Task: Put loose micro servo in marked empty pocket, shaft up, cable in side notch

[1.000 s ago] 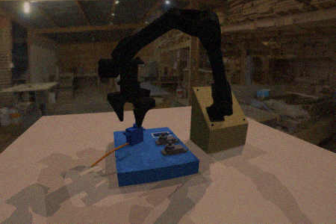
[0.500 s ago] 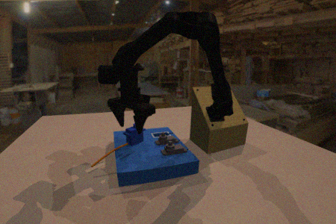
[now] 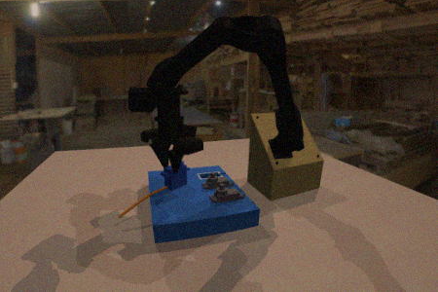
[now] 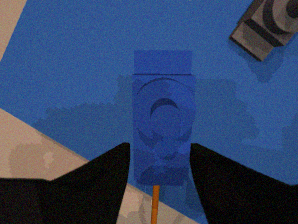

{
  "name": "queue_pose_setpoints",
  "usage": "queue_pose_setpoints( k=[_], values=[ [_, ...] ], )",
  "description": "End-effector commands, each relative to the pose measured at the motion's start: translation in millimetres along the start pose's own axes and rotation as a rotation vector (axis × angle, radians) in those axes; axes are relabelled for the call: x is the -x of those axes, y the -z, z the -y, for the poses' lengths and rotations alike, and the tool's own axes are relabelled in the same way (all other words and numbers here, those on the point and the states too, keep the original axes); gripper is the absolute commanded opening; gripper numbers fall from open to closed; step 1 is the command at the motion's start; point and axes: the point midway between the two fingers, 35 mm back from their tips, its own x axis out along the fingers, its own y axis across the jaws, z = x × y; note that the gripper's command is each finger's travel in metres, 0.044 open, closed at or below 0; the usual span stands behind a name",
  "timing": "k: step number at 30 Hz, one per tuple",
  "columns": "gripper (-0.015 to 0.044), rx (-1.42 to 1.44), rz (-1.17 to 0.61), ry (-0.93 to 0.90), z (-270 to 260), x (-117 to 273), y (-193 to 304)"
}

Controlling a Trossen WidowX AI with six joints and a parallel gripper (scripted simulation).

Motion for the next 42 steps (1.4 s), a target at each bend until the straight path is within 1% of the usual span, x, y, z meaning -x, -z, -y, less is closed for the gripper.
queue_pose_setpoints(
  k=[1, 5, 8, 9, 13, 15, 31, 36, 42],
  values=[
    [0.0112, -0.004, -0.002, 0.003, 0.5, -0.7, -0.2],
    [0.0085, -0.004, -0.002, 0.003, 0.5, -0.7, -0.2],
    [0.0006, -0.004, -0.002, 0.002, 0.1, 5.4, 0.0],
    [0.0, -0.004, -0.002, 0.002, 0.0, 9.1, -0.1],
    [0.0, -0.004, -0.002, 0.002, 5.1, 26.5, -4.3],
    [0.0, -0.005, -0.001, 0.002, 7.9, 29.0, -7.2],
    [0.0, -0.005, -0.001, 0.003, 23.3, 29.2, -19.5],
    [0.0, -0.005, 0.0, 0.002, 13.1, 29.3, -26.3],
    [0.0, -0.005, 0.0, 0.001, -14.2, 29.4, -44.9]
  ],
)
